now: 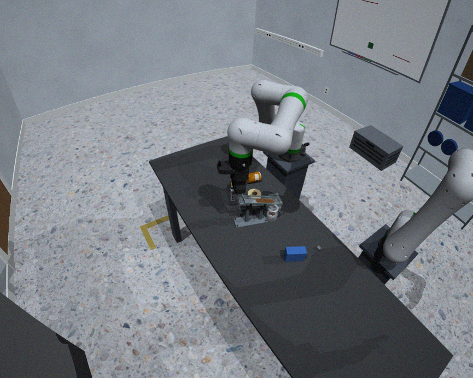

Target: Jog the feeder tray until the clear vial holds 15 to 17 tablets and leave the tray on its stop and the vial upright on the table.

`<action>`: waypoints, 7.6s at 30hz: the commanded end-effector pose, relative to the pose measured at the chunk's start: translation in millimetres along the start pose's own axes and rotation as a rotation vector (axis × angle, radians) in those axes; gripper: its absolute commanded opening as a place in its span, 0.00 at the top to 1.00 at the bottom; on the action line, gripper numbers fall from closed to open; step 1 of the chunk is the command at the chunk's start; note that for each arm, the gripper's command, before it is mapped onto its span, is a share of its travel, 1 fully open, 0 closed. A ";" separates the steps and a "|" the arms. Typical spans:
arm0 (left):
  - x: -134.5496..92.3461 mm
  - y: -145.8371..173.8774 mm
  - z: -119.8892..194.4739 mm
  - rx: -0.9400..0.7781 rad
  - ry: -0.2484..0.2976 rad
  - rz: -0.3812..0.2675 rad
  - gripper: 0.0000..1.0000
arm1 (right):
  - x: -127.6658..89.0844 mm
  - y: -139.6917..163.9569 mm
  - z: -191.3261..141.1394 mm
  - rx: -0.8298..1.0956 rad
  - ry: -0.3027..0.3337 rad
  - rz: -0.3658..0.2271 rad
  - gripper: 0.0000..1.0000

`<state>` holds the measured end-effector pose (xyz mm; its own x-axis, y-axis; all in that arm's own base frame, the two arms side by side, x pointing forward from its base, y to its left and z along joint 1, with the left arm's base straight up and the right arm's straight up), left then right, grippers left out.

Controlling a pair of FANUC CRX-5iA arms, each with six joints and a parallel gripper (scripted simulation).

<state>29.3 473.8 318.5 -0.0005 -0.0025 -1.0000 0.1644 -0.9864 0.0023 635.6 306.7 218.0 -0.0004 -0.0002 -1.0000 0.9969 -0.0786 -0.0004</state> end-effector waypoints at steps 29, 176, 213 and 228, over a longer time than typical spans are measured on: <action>-1.1 -0.2 -0.2 0.000 0.001 -0.002 0.00 | 2.0 -13.8 -3.3 0.000 0.001 0.003 1.00; -1.1 -0.2 -0.2 0.000 0.001 -0.002 0.00 | 6.0 -28.8 -6.8 0.000 0.001 0.003 1.00; -1.1 -0.2 -0.2 0.000 0.001 -0.002 0.00 | -1.9 0.4 0.0 0.000 0.001 0.003 1.00; -1.1 -0.2 -0.2 0.000 0.001 -0.002 0.00 | -1.9 0.4 0.0 0.000 0.001 0.003 1.00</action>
<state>29.3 473.8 318.5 -0.0005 -0.0025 -1.0000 0.1644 -0.9864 0.0023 635.6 306.7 218.0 -0.0004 -0.0002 -1.0000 0.9969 -0.0786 -0.0004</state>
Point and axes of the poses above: on each arm, the point where the finger pads meet when closed, its own x axis out along the fingers, its own z axis across the jaws, y = z × x, the point moved 3 cm from there along -x, back along the fingers, and after that the axes turned 13 degrees about -x, right-handed, at the moved point
